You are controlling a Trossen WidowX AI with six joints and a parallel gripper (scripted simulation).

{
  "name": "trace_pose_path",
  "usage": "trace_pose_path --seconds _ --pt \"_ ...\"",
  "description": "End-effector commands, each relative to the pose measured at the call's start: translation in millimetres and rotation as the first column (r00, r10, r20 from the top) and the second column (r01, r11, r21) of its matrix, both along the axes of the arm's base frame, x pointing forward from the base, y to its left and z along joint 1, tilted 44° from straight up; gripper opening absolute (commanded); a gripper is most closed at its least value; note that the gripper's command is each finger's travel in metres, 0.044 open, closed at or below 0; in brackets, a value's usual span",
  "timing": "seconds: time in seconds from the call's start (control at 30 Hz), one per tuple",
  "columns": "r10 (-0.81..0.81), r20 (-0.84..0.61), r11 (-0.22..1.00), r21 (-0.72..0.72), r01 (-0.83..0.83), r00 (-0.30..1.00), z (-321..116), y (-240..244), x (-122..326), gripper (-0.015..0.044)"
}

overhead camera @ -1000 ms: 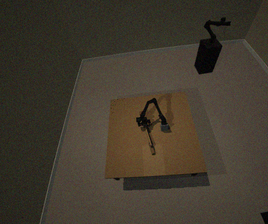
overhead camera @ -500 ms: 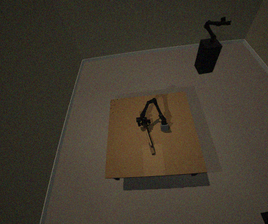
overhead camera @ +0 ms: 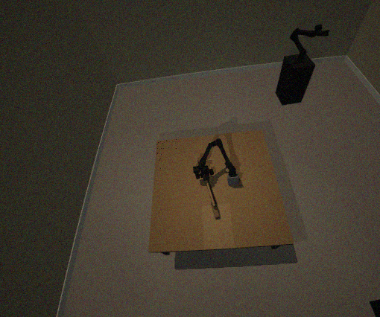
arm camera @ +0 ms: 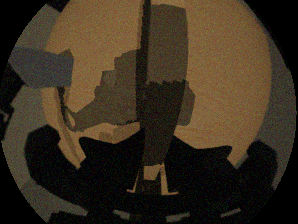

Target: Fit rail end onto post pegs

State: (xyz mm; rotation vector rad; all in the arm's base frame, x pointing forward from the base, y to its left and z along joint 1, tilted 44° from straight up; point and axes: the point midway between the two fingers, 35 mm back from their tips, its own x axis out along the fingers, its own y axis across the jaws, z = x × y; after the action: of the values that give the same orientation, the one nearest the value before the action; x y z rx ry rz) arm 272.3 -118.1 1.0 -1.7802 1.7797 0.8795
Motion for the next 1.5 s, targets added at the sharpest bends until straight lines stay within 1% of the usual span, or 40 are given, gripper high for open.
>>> trace_pose_path --seconds 0.0,1.47 --pt "0.008 0.002 1.0 0.004 -0.008 1.0 3.1 3.8 2.1 0.0" --pt "0.008 0.003 1.0 0.005 -0.008 1.0 18.7 19.3 6.0 0.0"
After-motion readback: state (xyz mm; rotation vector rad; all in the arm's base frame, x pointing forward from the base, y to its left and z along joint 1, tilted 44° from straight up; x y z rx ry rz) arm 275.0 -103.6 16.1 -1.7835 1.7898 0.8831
